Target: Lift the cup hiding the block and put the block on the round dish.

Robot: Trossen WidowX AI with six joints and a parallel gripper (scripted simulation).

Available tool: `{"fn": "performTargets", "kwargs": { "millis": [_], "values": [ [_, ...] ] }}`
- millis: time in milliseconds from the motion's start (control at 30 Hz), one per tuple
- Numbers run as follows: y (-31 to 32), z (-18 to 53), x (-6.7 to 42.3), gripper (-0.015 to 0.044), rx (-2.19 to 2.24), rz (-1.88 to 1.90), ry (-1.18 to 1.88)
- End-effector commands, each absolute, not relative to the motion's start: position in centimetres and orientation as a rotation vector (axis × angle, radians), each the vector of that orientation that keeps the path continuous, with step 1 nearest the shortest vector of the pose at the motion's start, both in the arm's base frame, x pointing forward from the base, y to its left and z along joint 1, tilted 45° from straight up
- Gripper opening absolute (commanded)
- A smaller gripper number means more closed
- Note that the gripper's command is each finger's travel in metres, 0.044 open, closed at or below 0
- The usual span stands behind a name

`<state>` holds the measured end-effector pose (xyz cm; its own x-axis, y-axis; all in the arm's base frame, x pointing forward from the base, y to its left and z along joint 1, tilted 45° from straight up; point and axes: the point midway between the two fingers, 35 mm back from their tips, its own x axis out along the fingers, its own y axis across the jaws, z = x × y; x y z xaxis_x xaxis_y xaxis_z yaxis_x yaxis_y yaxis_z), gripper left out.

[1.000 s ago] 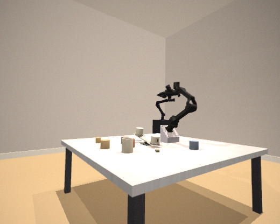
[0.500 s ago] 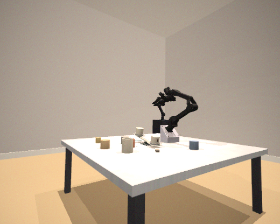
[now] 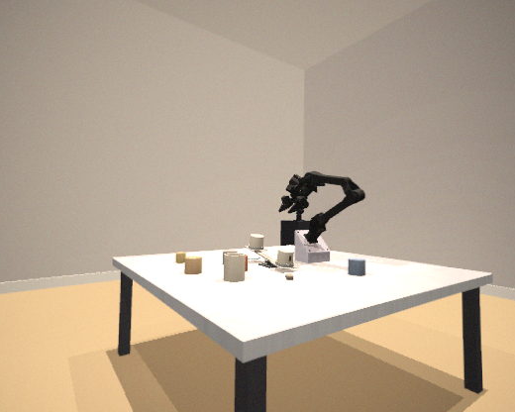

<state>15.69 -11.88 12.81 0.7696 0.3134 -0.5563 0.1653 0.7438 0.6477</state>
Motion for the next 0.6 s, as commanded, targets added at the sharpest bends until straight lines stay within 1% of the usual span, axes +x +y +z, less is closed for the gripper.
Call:
{"fn": "performTargets", "kwargs": {
  "millis": [0, 267, 567],
  "values": [
    [-9.4, 12.6, 16.1, 0.0440, 0.776, 0.187, 0.716],
    [-9.2, 12.6, 16.4, 0.0440, 0.742, 0.219, 0.737],
    [-8.0, 12.6, 18.4, 0.0440, 0.509, 0.397, 0.832]
  ]
}}
